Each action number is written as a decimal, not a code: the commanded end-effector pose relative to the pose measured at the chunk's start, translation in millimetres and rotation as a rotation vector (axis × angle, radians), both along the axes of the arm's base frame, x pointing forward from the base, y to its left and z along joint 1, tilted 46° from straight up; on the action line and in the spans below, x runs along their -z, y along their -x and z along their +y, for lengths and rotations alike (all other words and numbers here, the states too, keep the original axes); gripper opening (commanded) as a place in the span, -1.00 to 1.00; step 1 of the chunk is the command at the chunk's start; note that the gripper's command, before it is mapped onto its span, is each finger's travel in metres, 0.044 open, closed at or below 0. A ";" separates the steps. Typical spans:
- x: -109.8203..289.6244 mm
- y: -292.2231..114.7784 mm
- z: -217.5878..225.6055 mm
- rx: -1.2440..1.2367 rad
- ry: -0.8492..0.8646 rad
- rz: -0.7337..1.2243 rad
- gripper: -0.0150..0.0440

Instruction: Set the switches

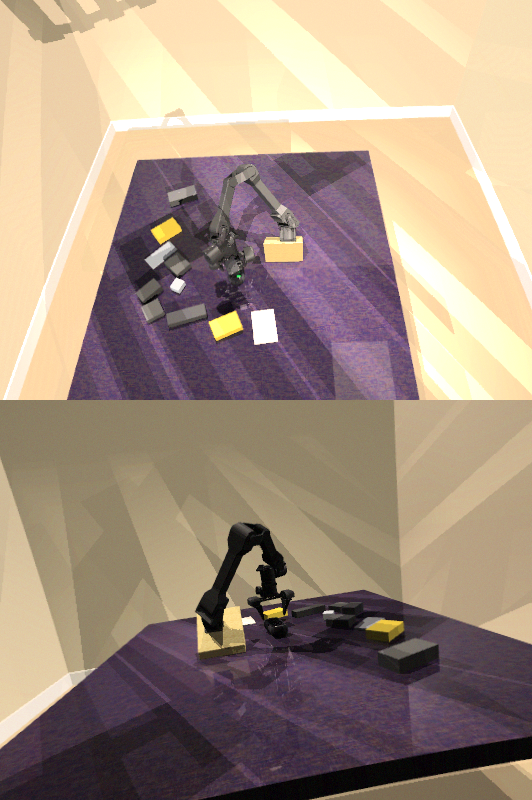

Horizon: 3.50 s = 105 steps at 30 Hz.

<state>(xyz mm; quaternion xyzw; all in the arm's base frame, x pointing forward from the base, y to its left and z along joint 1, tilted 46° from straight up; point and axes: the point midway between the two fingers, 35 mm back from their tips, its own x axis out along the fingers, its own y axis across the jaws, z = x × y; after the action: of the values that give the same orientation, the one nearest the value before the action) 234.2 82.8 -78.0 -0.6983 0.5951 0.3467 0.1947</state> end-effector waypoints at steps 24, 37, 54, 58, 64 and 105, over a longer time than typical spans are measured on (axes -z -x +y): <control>-60.6 -7.3 -23.3 0.044 0.009 -0.036 1.00; -70.0 -9.0 -37.1 0.062 0.012 -0.050 1.00; -50.6 -11.0 -56.4 0.061 0.012 -0.051 1.00; -46.3 -11.0 -61.0 0.061 0.013 -0.051 1.00; -40.0 -10.8 -68.0 0.062 0.014 -0.051 1.00; -32.6 -19.4 -71.7 0.062 0.016 -0.052 -0.49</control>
<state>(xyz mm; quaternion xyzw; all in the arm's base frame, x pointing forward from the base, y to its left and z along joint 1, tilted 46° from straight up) 246.3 10.0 -42.9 -0.6882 0.6151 0.3206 0.2128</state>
